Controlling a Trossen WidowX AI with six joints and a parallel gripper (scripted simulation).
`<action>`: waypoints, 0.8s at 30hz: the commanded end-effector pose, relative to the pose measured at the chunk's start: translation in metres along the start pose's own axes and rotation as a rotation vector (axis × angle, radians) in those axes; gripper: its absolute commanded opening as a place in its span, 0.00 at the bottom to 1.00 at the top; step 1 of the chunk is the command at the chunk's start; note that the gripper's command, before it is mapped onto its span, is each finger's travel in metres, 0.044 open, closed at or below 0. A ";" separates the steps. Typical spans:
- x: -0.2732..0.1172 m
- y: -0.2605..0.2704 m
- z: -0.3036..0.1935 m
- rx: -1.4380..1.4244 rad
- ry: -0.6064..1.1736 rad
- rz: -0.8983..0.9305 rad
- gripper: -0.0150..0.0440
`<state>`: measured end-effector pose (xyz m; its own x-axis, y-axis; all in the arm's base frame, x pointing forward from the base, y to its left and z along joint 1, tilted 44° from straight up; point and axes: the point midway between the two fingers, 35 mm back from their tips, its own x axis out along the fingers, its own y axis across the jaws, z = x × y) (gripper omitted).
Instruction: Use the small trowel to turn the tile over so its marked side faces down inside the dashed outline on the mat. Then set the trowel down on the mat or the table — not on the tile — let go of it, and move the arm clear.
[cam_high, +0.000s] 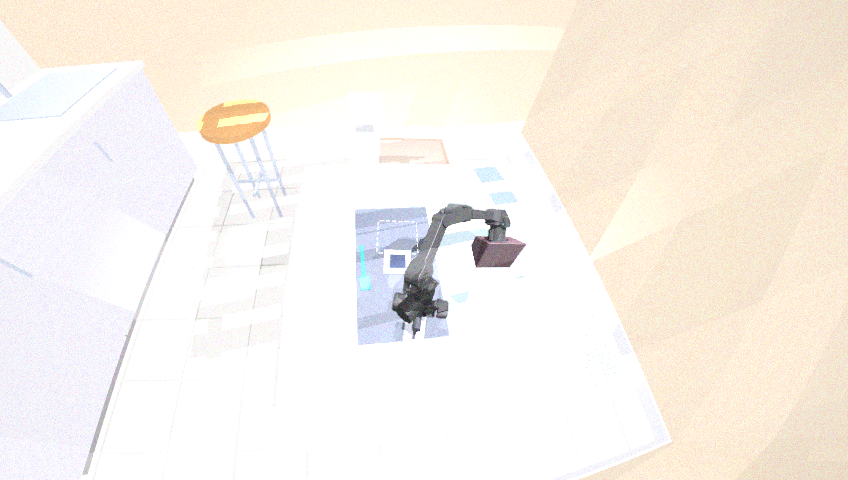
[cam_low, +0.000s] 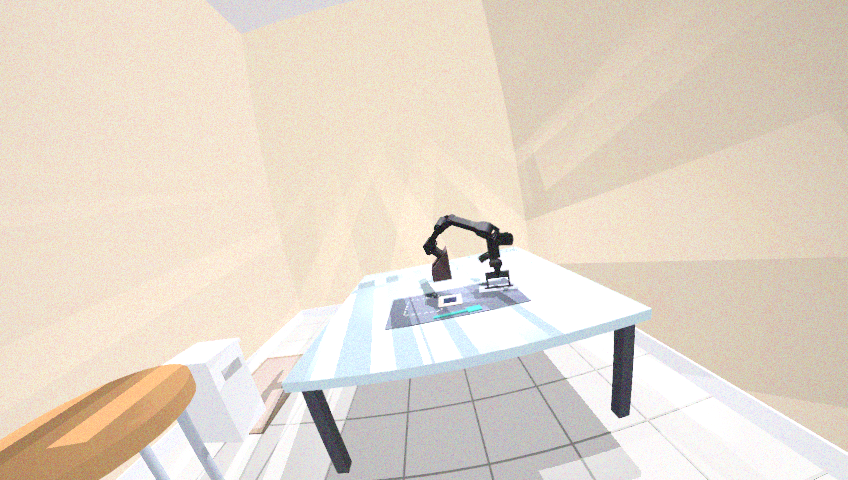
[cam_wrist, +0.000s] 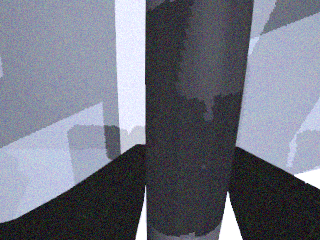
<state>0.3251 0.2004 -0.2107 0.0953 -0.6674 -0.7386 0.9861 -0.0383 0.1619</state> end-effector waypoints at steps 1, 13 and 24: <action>0.002 -0.001 0.000 -0.116 -0.006 -0.001 0.47; 0.002 -0.001 0.000 -0.473 -0.005 -0.002 0.47; 0.002 -0.001 0.000 -0.606 -0.005 -0.003 0.52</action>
<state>0.3250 0.2007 -0.2108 0.0954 -0.6667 -0.7392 0.8980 0.3781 -0.2251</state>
